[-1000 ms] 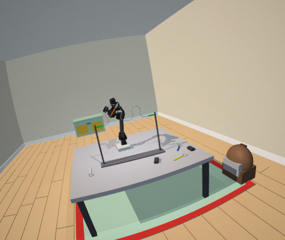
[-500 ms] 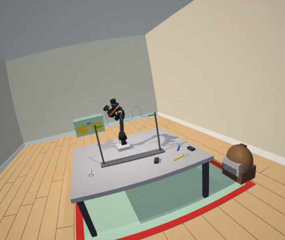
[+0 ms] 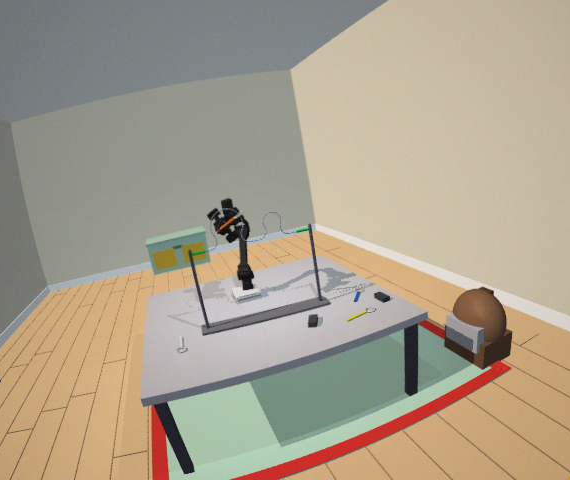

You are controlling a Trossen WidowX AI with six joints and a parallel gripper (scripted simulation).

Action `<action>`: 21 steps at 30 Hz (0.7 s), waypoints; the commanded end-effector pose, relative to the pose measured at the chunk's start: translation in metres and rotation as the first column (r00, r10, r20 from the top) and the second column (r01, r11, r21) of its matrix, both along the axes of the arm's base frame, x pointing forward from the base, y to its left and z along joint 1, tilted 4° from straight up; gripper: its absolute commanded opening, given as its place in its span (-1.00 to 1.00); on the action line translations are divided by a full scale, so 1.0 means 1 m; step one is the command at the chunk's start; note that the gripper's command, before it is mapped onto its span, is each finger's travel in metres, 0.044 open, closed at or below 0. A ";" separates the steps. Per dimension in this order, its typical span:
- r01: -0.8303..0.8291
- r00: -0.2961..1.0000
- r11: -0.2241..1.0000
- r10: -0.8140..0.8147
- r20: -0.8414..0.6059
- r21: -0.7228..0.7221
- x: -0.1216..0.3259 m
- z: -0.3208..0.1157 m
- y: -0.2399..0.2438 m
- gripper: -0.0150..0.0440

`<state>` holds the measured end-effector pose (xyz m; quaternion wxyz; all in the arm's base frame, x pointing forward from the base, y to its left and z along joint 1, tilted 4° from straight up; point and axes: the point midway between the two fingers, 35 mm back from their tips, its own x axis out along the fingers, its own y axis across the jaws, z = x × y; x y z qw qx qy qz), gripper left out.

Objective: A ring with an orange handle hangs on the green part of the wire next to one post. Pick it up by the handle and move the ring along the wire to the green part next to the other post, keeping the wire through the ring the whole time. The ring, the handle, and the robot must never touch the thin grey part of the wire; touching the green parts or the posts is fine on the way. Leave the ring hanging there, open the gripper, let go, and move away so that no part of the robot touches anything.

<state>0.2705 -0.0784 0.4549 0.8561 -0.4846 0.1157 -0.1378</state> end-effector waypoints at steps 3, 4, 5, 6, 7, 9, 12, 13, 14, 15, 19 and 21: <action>0.012 1.000 0.996 -0.010 0.019 -0.084 -0.003 0.005 -0.002 -1.00; 0.013 1.000 0.995 -0.011 0.021 -0.097 -0.003 0.005 -0.002 -1.00; 0.015 1.000 0.994 -0.012 0.023 -0.110 -0.003 0.006 -0.002 -1.00; 0.016 1.000 0.992 -0.013 0.025 -0.123 -0.003 0.006 -0.002 -1.00; 0.017 1.000 0.991 -0.014 0.027 -0.135 -0.003 0.007 -0.003 -1.00; 0.020 0.999 0.987 -0.016 0.031 -0.160 -0.003 0.007 -0.003 -1.00; 0.025 0.999 0.980 -0.018 0.036 -0.198 -0.003 0.009 -0.004 -1.00; 0.026 0.999 0.977 -0.019 0.038 -0.211 -0.003 0.009 -0.004 -1.00; 0.028 0.999 0.974 -0.019 0.040 -0.223 -0.003 0.010 -0.004 -1.00; 0.029 0.999 0.971 -0.020 0.042 -0.235 -0.003 0.010 -0.004 -1.00; 0.036 0.998 0.958 -0.023 0.050 -0.285 -0.003 0.012 -0.005 -1.00; 0.039 0.998 0.950 -0.024 0.054 -0.309 -0.003 0.013 -0.005 -1.00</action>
